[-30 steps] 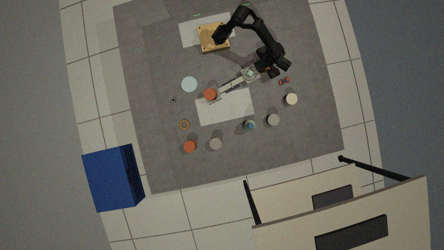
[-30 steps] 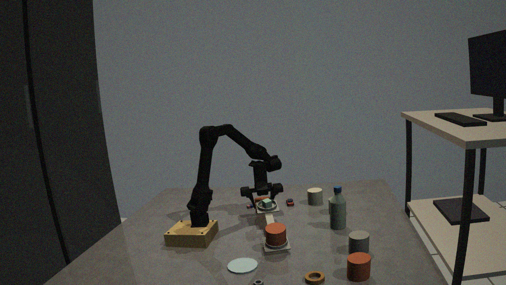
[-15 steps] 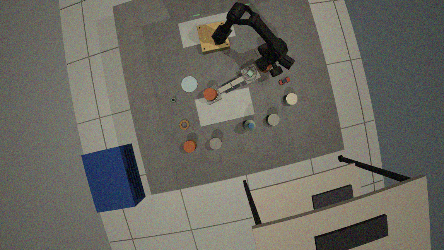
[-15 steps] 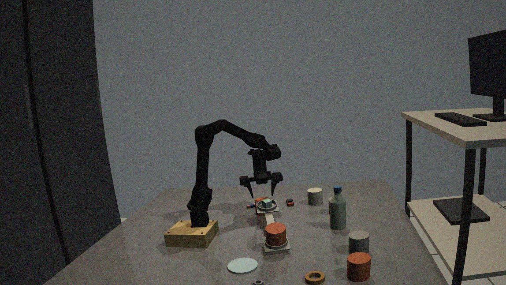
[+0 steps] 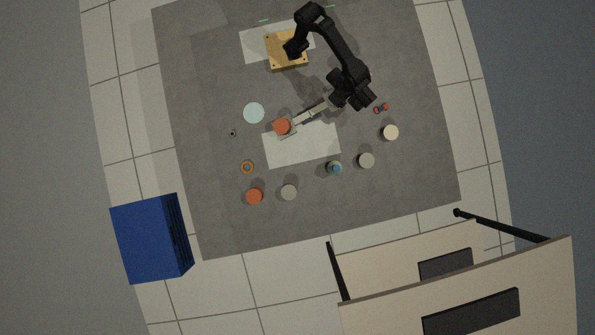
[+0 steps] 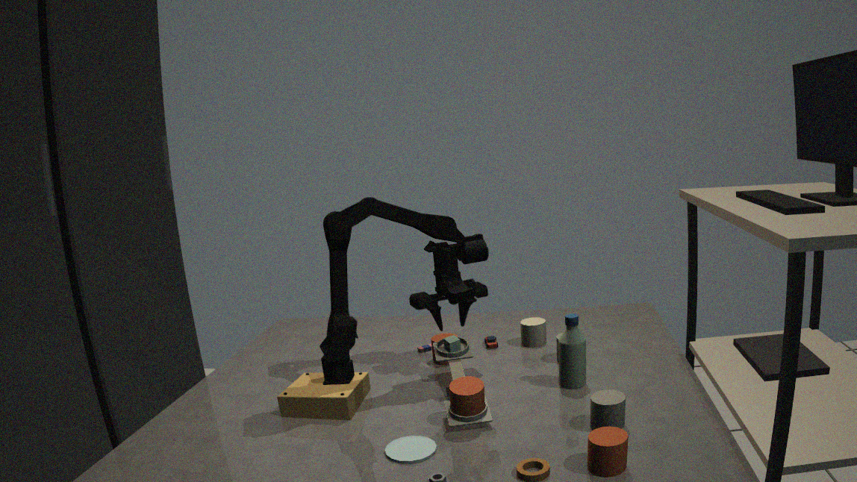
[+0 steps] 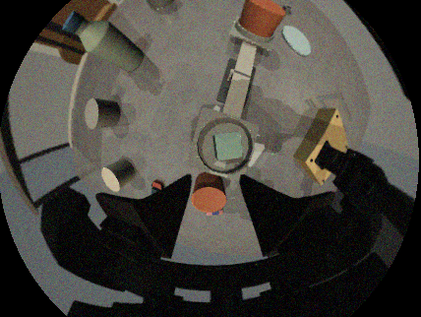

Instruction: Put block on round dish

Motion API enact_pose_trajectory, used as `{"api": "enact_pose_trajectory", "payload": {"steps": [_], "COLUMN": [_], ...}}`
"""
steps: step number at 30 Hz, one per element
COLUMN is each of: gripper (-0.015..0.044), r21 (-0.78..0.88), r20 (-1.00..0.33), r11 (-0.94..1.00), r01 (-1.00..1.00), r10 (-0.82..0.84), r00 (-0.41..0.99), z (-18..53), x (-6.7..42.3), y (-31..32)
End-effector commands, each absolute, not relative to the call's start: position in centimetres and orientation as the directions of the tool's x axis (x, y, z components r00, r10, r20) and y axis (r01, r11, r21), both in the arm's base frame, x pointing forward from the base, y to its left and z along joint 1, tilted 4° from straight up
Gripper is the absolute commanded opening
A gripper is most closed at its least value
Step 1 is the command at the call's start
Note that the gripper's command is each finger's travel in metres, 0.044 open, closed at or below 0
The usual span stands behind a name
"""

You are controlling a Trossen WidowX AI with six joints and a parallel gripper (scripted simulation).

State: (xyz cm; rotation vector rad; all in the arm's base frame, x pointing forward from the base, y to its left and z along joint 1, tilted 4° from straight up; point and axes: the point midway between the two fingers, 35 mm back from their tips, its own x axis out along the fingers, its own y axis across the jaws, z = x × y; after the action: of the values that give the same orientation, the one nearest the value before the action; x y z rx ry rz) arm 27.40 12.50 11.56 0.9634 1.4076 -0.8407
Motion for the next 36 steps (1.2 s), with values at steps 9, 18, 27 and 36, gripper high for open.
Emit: {"api": "enact_pose_trajectory", "payload": {"steps": [9, 18, 27, 36], "gripper": [0.026, 0.026, 0.026, 0.026], "r21": [0.05, 0.05, 0.05, 0.05], "r20": [-0.997, -0.997, -0.997, -0.997], "r11": [0.522, 0.522, 0.522, 0.522], "r01": [0.851, 0.851, 0.851, 0.851], "r10": [0.078, 0.078, 0.078, 0.079], "r00": [0.01, 0.01, 0.01, 0.01], "z": [12.8, 11.1, 9.6, 8.2], "x": [27.3, 27.4, 27.4, 27.4], "y": [9.1, 9.2, 9.4, 9.5]}}
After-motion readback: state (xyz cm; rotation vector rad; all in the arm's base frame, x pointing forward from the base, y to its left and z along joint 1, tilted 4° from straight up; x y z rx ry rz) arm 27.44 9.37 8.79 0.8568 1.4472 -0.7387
